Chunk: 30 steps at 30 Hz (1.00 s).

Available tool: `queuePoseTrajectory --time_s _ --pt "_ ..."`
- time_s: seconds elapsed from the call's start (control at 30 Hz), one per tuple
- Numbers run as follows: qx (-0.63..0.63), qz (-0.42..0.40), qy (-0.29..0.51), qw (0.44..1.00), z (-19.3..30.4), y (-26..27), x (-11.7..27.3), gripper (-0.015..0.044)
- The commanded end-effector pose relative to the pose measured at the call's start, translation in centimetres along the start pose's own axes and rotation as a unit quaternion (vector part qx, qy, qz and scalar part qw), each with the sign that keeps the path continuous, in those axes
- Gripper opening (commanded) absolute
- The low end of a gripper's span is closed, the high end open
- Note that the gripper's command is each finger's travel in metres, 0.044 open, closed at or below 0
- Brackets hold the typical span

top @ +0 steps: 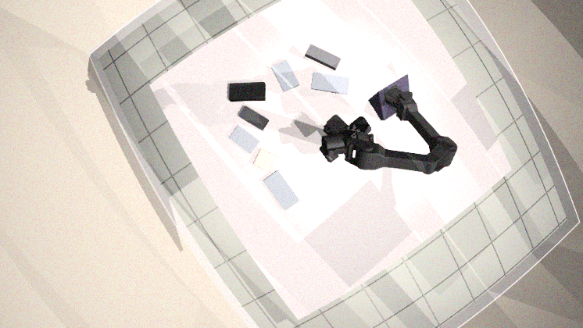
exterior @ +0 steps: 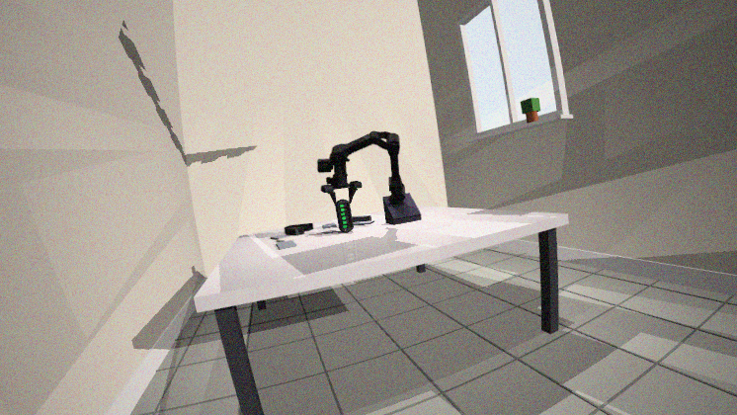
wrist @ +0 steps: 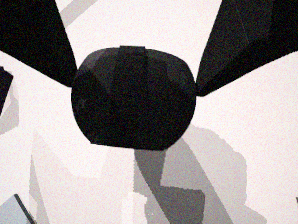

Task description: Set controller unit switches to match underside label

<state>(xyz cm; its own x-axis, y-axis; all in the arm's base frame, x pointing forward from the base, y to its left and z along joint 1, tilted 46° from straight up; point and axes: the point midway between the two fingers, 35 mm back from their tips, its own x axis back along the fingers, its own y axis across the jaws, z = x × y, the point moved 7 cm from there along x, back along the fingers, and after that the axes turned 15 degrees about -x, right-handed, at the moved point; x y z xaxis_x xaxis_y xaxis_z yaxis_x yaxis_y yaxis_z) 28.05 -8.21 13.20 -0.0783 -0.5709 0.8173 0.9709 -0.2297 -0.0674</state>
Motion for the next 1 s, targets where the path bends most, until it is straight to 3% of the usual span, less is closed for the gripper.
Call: queuePoseTrajectory --time_s 0.0,0.97 --pt "-0.001 0.003 0.012 1.000 0.6 -0.1 -0.1 0.0338" --pt "-0.001 0.012 0.044 0.999 2.3 -0.5 0.0 0.0338"
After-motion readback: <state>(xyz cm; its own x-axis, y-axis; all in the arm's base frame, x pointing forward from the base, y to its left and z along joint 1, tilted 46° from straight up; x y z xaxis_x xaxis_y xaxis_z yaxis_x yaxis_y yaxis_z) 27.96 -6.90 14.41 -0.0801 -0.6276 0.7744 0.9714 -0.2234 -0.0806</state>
